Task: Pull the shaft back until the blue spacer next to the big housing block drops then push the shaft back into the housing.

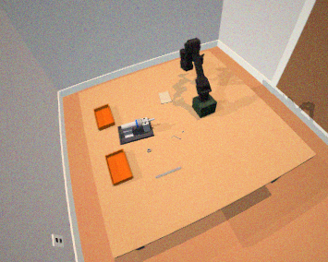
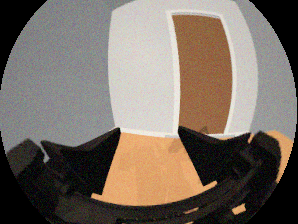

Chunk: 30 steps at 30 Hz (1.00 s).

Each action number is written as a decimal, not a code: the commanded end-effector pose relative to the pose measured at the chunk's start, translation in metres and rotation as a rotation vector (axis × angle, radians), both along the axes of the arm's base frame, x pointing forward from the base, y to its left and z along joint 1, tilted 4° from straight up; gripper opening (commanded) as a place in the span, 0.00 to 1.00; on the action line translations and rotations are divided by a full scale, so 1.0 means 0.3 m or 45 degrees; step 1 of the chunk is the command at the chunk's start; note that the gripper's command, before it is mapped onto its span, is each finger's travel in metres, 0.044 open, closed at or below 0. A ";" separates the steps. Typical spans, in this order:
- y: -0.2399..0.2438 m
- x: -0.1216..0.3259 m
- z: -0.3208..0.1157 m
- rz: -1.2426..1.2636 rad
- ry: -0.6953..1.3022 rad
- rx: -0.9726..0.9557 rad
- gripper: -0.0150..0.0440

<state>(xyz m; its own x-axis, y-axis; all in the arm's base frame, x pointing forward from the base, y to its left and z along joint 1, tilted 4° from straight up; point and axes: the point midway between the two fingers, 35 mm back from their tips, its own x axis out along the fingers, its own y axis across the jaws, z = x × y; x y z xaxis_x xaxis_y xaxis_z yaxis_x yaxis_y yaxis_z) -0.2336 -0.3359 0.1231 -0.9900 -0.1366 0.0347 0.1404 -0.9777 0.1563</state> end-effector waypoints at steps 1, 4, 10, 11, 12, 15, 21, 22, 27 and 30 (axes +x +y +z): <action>-0.002 0.003 0.000 0.005 -0.002 -0.005 0.98; -0.036 0.056 -0.007 0.083 -0.029 -0.071 1.00; -0.165 0.320 -0.028 0.445 -0.209 -0.364 1.00; -0.186 0.374 -0.029 0.515 -0.254 -0.417 1.00; -0.204 0.431 -0.031 0.584 -0.303 -0.468 1.00; -0.242 0.604 -0.038 0.779 -0.475 -0.609 1.00; -0.239 0.961 -0.062 1.092 -0.922 -0.821 1.00; -0.228 1.020 -0.067 1.131 -1.010 -0.847 1.00; -0.140 1.284 -0.095 1.253 -1.449 -0.915 1.00; -0.060 1.424 -0.113 1.270 -1.717 -0.914 1.00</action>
